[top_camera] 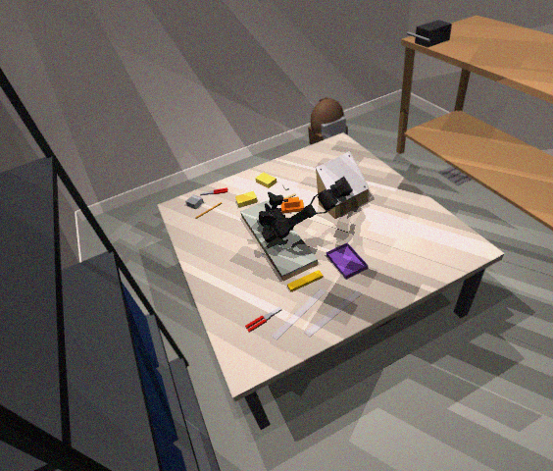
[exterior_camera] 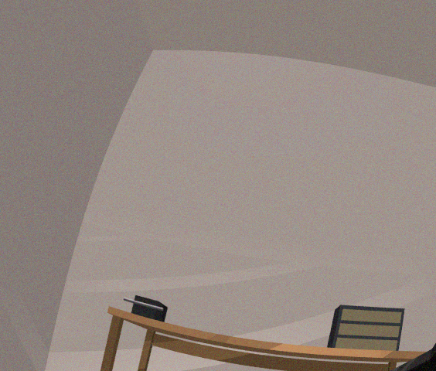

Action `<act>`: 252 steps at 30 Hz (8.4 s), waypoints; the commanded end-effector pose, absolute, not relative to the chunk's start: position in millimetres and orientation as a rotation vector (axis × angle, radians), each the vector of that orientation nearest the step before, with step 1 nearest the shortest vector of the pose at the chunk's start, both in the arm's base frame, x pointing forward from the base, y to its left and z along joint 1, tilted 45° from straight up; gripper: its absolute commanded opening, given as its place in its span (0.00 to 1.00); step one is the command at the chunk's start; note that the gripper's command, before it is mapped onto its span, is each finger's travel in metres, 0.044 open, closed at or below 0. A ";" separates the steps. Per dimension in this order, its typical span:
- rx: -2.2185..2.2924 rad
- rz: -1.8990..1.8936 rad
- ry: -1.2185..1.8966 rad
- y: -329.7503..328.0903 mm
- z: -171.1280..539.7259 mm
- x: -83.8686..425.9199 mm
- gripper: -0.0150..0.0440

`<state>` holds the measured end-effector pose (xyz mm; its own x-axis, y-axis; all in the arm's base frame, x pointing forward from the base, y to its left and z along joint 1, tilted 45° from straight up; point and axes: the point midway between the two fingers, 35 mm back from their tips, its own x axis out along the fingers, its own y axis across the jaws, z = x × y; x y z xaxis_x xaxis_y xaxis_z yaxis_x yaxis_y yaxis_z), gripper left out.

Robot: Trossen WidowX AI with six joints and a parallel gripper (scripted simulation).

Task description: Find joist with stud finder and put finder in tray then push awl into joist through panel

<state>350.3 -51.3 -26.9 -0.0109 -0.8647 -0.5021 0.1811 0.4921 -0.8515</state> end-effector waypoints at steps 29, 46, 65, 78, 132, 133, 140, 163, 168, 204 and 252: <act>0.881 0.169 1.432 -86.1 -141.1 186.7 1.00; 0.881 0.169 1.432 -82.8 -144.2 191.9 1.00; 0.882 0.170 1.432 -61.8 -166.3 190.5 1.00; 0.883 0.171 1.431 -49.9 -177.1 188.4 0.96; 0.879 0.167 1.433 -122.0 -103.5 195.3 0.25; 0.878 0.168 1.432 -122.3 -103.5 195.9 0.25; 0.847 0.210 1.416 -131.1 -105.9 215.7 0.25; 0.710 0.398 1.337 -151.9 -115.0 305.4 0.25; 0.681 0.439 1.318 -152.4 -116.7 324.6 0.25; 0.623 0.527 1.276 -117.9 -153.8 362.5 0.25; 0.629 0.532 1.276 -41.7 -127.7 358.5 0.25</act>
